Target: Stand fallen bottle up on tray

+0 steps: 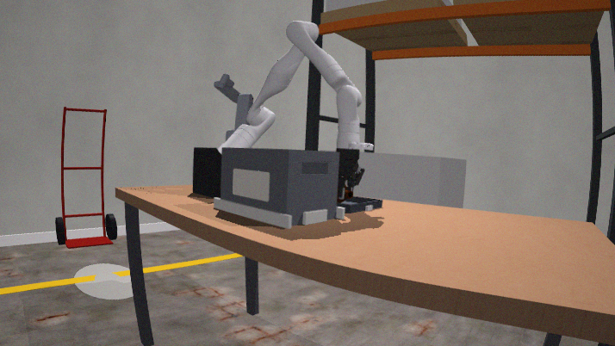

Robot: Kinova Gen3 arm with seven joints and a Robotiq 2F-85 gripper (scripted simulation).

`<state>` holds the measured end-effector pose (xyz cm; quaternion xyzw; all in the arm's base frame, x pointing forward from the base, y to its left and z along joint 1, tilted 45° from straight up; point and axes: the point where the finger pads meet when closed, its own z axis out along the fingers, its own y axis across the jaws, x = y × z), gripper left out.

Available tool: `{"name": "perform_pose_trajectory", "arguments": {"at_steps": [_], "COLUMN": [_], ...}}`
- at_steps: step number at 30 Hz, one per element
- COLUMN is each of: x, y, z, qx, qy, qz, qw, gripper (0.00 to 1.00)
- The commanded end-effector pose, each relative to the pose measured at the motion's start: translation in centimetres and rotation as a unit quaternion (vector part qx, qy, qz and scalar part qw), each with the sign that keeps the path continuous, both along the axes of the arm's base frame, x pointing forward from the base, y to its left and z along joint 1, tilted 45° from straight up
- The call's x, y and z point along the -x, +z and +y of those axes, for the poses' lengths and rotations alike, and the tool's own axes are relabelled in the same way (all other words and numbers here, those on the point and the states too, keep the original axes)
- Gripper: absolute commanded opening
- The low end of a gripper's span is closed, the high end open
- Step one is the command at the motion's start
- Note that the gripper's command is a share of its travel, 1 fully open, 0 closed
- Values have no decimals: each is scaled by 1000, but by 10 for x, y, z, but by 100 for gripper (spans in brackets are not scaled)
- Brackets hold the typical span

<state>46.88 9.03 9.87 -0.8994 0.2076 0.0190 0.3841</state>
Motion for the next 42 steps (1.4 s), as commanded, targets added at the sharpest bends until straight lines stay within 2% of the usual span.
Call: {"name": "perform_pose_trajectory", "arguments": {"at_steps": [1,18,42], "x": [-1,1,5], "y": [1,9,30], "z": [-2,-9,-30], "qx": [1,1,1], "qy": [-1,-1,-1], "qz": [-1,-1,-1], "qw": [1000,1000,1000], "gripper": [0,0,0]}}
